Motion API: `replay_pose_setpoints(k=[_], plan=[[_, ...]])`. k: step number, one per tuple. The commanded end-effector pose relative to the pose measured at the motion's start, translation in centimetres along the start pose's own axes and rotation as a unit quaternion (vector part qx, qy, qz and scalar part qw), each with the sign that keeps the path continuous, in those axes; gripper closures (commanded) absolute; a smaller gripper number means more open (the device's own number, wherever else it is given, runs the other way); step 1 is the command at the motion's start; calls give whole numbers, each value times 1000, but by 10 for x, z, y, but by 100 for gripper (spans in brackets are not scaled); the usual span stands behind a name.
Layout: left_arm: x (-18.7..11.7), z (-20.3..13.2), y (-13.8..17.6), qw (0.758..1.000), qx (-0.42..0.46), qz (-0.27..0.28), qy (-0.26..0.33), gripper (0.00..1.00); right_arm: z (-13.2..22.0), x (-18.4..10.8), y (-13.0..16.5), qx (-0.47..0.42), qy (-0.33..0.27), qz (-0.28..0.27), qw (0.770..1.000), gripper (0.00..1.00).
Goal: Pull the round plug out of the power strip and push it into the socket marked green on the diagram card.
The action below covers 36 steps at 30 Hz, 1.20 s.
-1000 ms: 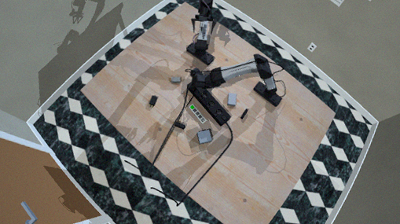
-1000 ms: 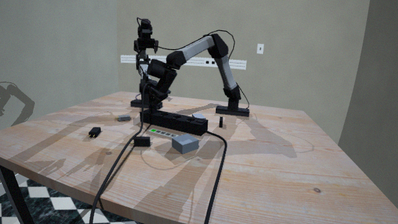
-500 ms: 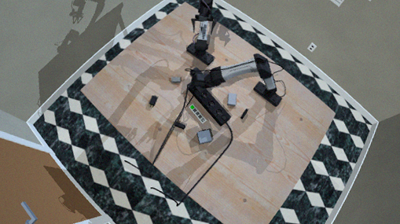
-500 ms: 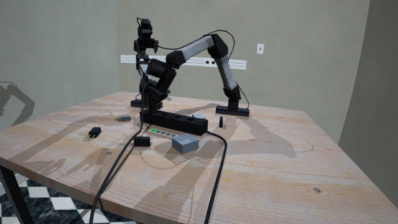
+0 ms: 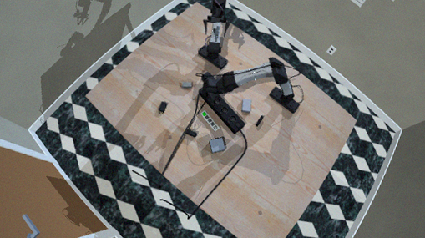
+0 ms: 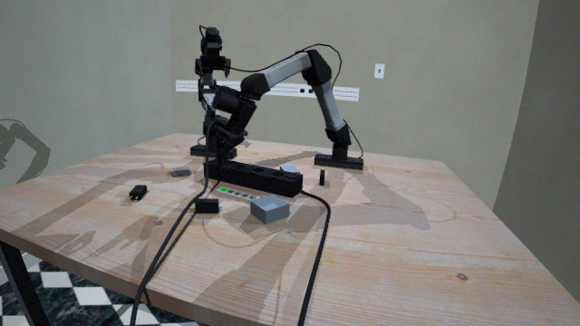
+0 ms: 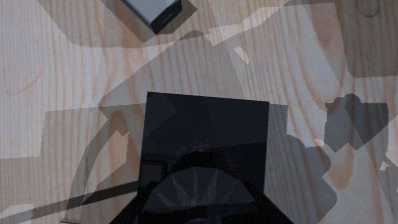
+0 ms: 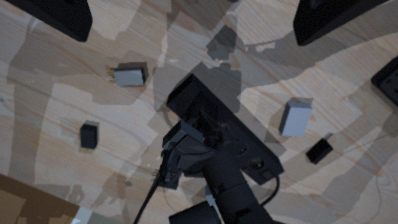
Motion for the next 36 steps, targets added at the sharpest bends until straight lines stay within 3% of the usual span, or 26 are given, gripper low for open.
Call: replay_pose_setpoints(k=[1, 5, 17, 23, 27, 29, 36], plan=[[-8, -5, 0, 1000, 8, -1, -26, 67, -2, -4, -4, 2, 3, -9, 1000, 0], [-3, -14, 9, 999, 20, -1, -50, 67, -2, -4, -4, 2, 3, -9, 1000, 0], [23, 10, 30, 995, -44, 74, 56, 67, -2, -4, -4, 2, 3, -9, 1000, 0], [28, -1, 40, 996, -28, 86, 26, 67, -2, -4, -4, 2, 3, -9, 1000, 0], [28, -13, 43, 998, -5, 64, -26, 67, -2, -4, -4, 2, 3, -9, 1000, 0], [42, -17, 58, 997, -14, 71, -18, 67, -2, -4, -4, 2, 3, -9, 1000, 0], [45, -5, 60, 995, -32, 91, 25, 67, -2, -4, -4, 2, 3, -9, 1000, 0]])
Point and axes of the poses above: on each arm, the point where the finger pads meet when closed, its own x axis out along the fingers, its own z axis across the jaws, y = z × x, the point moved 5 cm from there along -x, back along the fingers, and after that the axes turned 10 degrees about -x, right-handed, at the moved point
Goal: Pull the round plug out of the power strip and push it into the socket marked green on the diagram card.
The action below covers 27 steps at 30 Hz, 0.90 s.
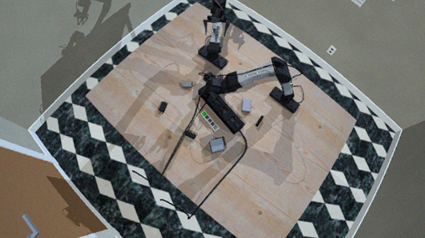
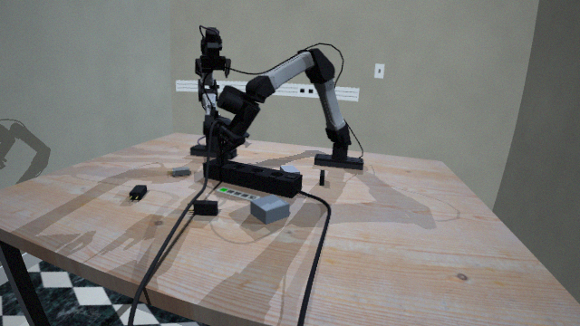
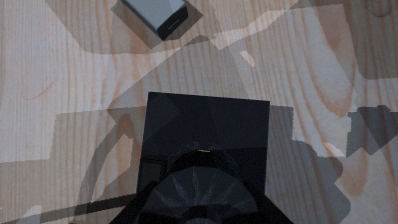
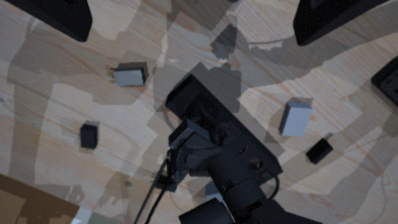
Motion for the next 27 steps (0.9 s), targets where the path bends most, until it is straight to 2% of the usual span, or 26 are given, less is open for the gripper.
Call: replay_pose_setpoints(k=[1, 4, 11, 13, 16, 20, 27], plan=[[40, -2, 56, 990, -50, 121, 58, 67, -2, -4, -4, 2, 3, -9, 1000, 0], [41, 7, 54, 986, -61, 132, 82, 67, -2, -4, -4, 2, 3, -9, 1000, 0], [40, -10, 57, 992, -34, 118, 26, 67, -2, -4, -4, 2, 3, -9, 1000, 0], [40, -10, 57, 992, -34, 118, 26, 67, -2, -4, -4, 2, 3, -9, 1000, 0], [41, -20, 59, 995, -20, 97, -1, 67, -2, -4, -4, 2, 3, -9, 1000, 0], [45, -13, 64, 992, -42, 116, 40, 67, -2, -4, -4, 2, 3, -9, 1000, 0], [42, 6, 55, 986, -60, 132, 80, 67, -2, -4, -4, 2, 3, -9, 1000, 0]])
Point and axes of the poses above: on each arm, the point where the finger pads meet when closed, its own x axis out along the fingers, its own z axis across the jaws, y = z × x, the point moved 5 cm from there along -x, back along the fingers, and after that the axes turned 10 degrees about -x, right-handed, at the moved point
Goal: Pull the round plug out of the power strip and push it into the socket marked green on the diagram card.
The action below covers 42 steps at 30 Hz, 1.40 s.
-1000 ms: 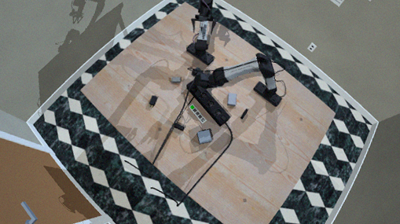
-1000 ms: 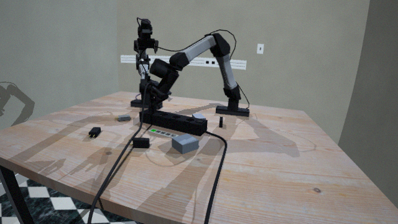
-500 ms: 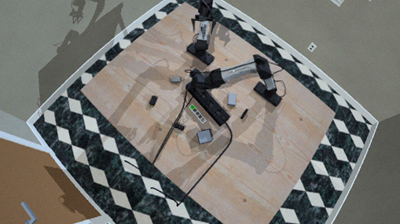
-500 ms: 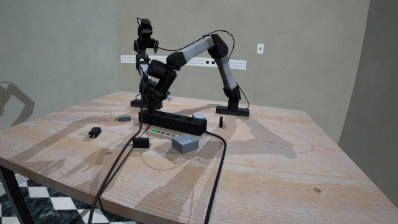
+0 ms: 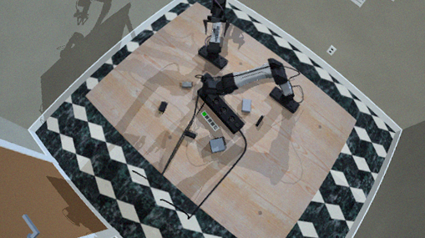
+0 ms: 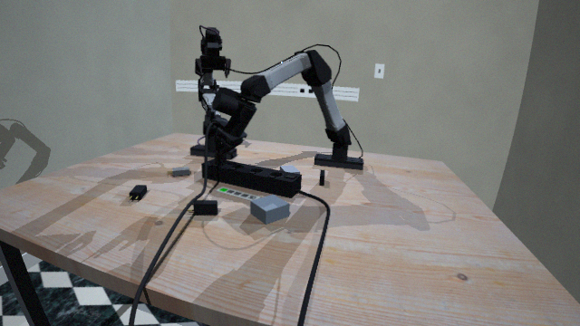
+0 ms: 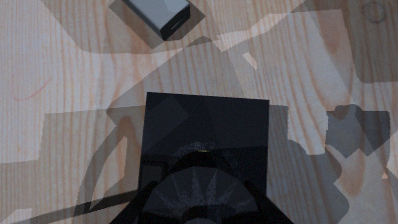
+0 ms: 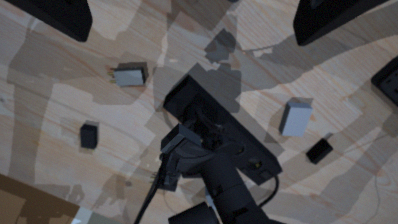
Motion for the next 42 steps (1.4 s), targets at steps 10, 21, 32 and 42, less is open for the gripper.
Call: replay_pose_setpoints(k=[10, 21, 32, 42], plan=[[40, -23, 60, 995, -9, 92, -27, 67, -2, -4, -4, 2, 3, -9, 1000, 0], [41, -7, 61, 992, -41, 113, 36, 67, -2, -4, -4, 2, 3, -9, 1000, 0], [42, -23, 62, 995, -9, 94, -27, 67, -2, -4, -4, 2, 3, -9, 1000, 0], [42, -7, 62, 993, -39, 109, 31, 67, -2, -4, -4, 2, 3, -9, 1000, 0]])
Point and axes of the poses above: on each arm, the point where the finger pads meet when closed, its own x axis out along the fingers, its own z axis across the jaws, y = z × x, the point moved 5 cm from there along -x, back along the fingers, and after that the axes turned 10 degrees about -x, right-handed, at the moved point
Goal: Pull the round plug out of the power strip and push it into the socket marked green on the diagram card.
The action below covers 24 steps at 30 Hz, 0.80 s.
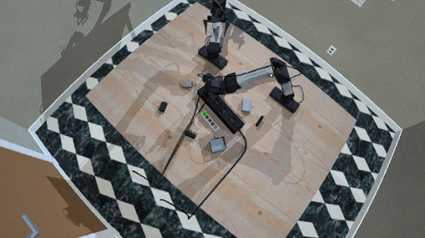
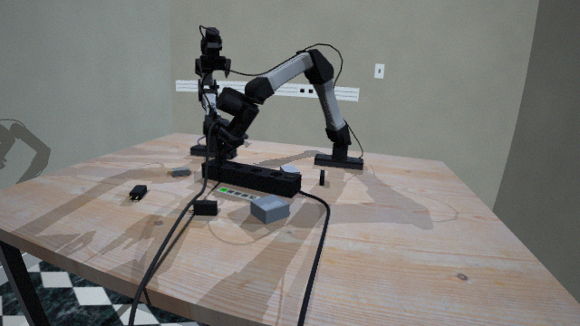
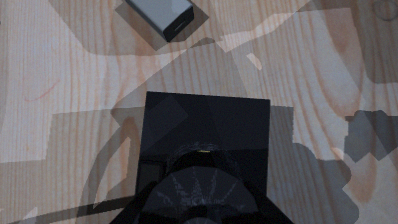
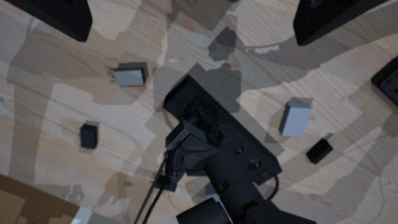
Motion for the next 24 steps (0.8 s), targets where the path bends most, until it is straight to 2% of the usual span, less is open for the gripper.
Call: replay_pose_setpoints(k=[1, 4, 12, 15, 24], plan=[[39, -4, 59, 989, -49, 128, 62, 67, -2, -4, -4, 2, 3, -9, 1000, 0], [39, 1, 58, 987, -51, 138, 69, 67, -2, -4, -4, 2, 3, -9, 1000, 0], [38, -14, 59, 992, -29, 123, 24, 67, -2, -4, -4, 2, 3, -9, 1000, 0], [40, -25, 62, 995, -16, 102, -4, 67, -2, -4, -4, 2, 3, -9, 1000, 0], [40, -2, 59, 988, -51, 131, 66, 67, -2, -4, -4, 2, 3, -9, 1000, 0]])
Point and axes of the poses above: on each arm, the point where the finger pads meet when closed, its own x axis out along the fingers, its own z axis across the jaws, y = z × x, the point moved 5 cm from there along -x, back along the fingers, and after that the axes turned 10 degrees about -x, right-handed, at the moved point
